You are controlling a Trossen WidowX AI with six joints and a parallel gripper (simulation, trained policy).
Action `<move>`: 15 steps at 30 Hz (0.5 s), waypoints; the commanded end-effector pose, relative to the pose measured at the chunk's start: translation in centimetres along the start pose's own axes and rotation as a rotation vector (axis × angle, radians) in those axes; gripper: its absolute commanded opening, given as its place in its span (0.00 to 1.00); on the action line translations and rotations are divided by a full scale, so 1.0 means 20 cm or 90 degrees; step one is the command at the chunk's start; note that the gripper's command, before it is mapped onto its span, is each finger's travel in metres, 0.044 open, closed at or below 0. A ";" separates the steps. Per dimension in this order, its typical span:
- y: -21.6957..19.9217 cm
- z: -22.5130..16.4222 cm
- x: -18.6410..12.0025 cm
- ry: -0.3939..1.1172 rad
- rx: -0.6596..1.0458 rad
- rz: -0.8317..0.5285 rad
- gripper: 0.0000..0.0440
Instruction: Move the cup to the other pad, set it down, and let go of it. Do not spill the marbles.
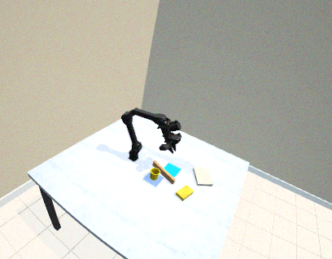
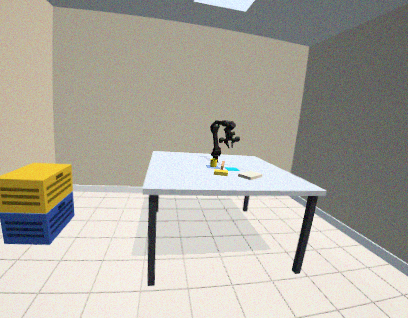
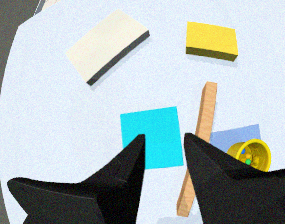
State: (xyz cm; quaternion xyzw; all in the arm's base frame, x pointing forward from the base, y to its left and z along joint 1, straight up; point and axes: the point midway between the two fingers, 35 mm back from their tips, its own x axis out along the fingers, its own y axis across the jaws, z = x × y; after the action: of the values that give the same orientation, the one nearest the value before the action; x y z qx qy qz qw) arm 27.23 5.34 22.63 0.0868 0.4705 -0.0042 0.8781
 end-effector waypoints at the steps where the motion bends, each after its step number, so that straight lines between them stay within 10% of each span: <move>1: -0.02 -0.02 0.00 0.032 -0.006 -0.015 0.29; 15: -0.10 -0.11 0.01 0.165 -0.033 -0.070 0.26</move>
State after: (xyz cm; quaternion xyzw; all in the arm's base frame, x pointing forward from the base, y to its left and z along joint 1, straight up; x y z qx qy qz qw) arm 25.57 4.15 21.18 0.0469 0.5693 -0.0251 0.8204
